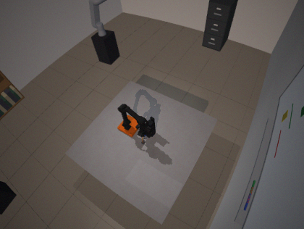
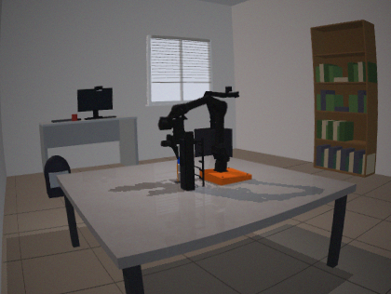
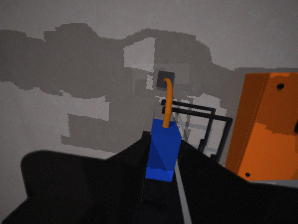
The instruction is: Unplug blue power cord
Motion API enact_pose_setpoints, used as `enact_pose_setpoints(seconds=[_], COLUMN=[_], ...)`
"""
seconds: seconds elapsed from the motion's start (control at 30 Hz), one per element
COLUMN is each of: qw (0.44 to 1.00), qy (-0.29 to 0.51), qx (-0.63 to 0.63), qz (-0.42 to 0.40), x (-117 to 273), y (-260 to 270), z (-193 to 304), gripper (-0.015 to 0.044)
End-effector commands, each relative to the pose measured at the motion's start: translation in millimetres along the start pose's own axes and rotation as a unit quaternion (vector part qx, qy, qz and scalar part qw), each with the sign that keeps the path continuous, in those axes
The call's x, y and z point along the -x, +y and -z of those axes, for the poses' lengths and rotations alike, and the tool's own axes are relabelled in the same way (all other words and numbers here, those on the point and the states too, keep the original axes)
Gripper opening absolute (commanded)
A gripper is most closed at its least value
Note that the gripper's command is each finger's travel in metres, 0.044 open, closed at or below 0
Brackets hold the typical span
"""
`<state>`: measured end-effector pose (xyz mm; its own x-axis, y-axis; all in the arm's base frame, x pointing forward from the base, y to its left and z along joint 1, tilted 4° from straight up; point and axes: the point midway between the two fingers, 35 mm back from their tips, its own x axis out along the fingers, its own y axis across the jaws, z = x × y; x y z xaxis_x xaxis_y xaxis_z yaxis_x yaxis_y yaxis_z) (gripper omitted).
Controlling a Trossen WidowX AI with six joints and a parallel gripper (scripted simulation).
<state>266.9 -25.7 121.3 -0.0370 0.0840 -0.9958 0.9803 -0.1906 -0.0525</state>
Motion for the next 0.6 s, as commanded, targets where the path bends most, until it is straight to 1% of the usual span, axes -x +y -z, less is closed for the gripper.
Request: enact_pose_setpoints(seconds=[0.0, 0.57], qw=[1.0, 1.0], qy=[-0.024, -0.024], qx=[-0.009, -0.01], qz=[-0.003, -0.002], x=[1.8, 3.1], y=[1.4, -0.9], z=[-21.8, -49.8], gripper=[0.0, 0.0])
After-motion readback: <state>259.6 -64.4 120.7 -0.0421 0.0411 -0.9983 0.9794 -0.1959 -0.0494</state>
